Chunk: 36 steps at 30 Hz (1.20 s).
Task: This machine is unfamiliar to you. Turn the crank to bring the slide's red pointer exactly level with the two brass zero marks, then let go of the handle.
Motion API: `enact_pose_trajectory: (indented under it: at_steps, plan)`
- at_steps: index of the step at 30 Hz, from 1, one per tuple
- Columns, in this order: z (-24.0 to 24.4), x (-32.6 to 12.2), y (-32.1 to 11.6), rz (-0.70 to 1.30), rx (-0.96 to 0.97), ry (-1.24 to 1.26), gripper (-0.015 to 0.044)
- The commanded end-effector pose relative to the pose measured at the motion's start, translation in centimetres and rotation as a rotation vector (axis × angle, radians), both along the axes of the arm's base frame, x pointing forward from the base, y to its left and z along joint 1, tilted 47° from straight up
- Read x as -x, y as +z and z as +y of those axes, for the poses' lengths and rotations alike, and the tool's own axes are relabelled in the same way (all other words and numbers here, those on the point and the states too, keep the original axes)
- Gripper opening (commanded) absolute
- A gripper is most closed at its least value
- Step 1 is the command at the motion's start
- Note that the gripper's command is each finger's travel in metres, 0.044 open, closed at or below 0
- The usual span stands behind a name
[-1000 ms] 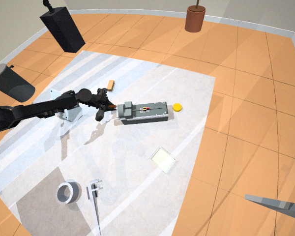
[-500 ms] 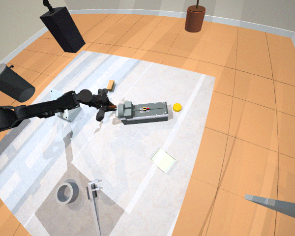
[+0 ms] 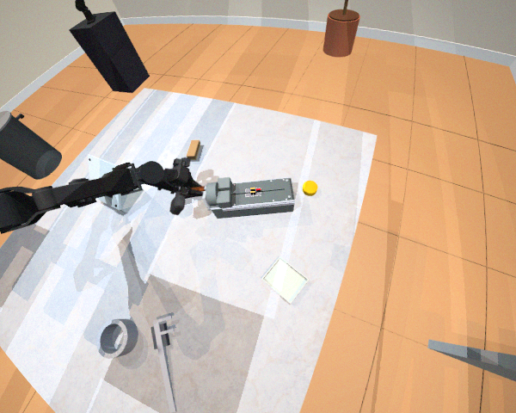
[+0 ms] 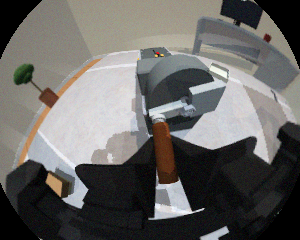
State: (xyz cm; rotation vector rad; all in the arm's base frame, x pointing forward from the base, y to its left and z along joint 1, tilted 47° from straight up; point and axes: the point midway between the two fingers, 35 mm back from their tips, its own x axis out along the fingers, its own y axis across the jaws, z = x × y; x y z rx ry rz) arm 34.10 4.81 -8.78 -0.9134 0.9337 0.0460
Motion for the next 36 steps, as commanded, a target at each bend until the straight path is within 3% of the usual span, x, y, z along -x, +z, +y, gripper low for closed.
enact_pose_trajectory:
  at_steps: [1,36]
  plan:
    - [-0.9,-0.1,-0.5,0.007,0.001,-0.009,0.0000]
    - [-3.6,-1.1,0.2,0.007,0.003,-0.009,0.0000]
